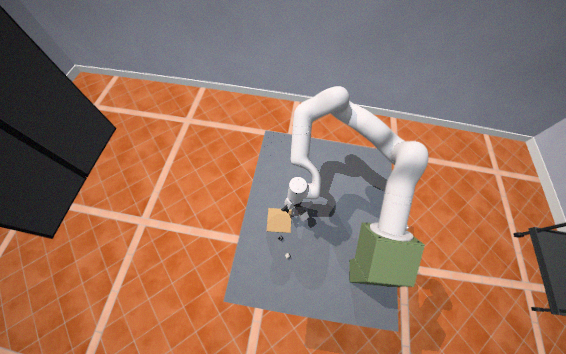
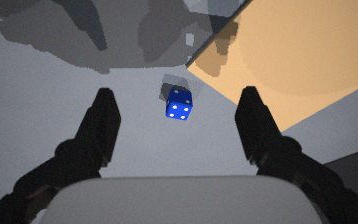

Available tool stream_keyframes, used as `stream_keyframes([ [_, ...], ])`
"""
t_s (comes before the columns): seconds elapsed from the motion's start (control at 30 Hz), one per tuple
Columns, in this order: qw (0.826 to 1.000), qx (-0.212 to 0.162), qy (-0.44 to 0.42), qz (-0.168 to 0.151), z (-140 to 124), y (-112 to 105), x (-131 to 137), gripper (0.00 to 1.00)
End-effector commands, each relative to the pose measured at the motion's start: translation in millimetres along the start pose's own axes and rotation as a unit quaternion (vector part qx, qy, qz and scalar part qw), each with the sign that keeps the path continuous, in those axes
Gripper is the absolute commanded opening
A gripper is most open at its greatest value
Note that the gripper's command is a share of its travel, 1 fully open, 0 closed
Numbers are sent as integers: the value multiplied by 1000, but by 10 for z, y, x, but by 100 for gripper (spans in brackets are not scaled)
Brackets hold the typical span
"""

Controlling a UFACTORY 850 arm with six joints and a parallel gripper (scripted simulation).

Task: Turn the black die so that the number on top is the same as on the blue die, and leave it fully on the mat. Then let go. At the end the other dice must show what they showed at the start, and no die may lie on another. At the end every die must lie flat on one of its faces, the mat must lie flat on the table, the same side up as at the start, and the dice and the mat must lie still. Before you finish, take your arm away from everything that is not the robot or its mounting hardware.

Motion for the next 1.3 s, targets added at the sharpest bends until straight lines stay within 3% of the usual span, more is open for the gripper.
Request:
stream_keyframes([
  [0.0, 1000, 0, 0, 0, -2, -4, 3, 100],
  [0.47, 1000, 0, 0, 0, 127, -4, 150, 100],
  [0.97, 1000, 0, 0, 0, 951, -4, 1085, 100],
  [1.03, 1000, 0, 0, 0, 951, -4, 1085, 100],
  [1.27, 1000, 0, 0, 0, 1270, -5, 1448, 100],
])
Point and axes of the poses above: the point where the finger pads meet when closed, its own y axis out along the fingers, its own x axis across the jaws, z = x × y, the point moved 9 cm from there along -y, back along the fingers, and after that the axes turned 2 degrees about y, right-handed, at the moved point
